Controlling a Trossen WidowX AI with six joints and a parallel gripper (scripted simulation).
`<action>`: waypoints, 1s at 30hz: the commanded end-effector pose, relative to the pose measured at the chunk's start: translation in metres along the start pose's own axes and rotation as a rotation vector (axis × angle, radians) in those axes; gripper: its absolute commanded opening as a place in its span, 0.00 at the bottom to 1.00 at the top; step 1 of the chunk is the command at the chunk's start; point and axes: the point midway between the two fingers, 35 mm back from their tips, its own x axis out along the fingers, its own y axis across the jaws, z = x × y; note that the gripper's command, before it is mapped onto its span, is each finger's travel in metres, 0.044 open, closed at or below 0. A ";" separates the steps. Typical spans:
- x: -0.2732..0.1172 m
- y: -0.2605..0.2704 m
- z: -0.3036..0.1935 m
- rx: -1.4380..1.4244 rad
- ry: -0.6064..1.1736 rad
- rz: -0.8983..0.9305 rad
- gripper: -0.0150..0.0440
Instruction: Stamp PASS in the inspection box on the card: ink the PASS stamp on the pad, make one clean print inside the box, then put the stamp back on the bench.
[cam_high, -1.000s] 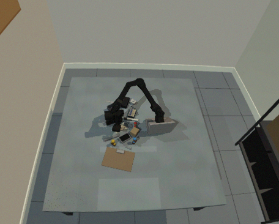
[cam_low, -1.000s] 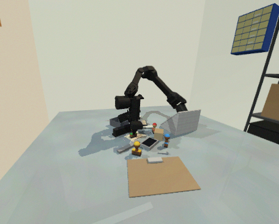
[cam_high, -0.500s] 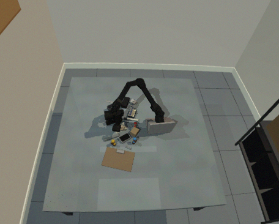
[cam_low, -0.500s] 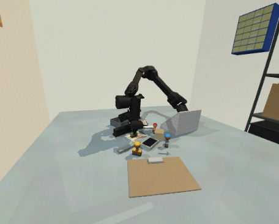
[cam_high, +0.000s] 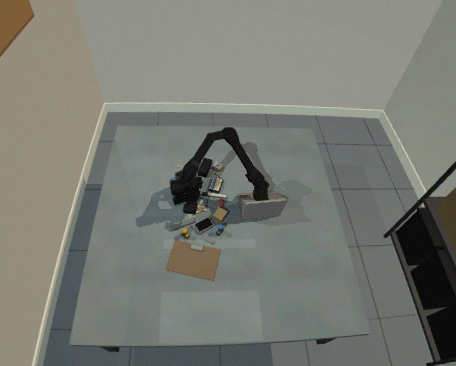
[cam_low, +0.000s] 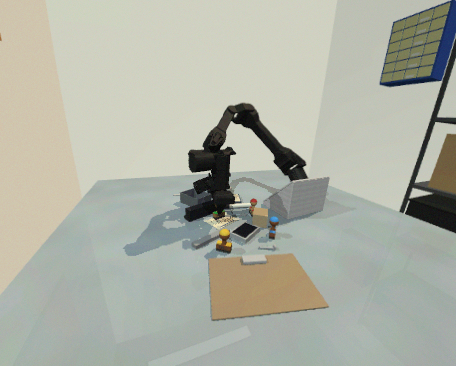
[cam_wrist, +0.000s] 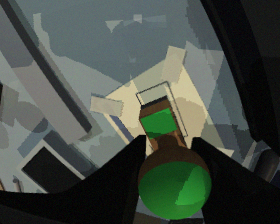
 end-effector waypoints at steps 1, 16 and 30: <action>-0.007 0.000 0.001 0.005 -0.003 0.004 0.25; -0.031 0.000 0.002 0.005 -0.003 0.005 0.25; -0.053 -0.001 0.001 0.005 -0.003 0.005 0.25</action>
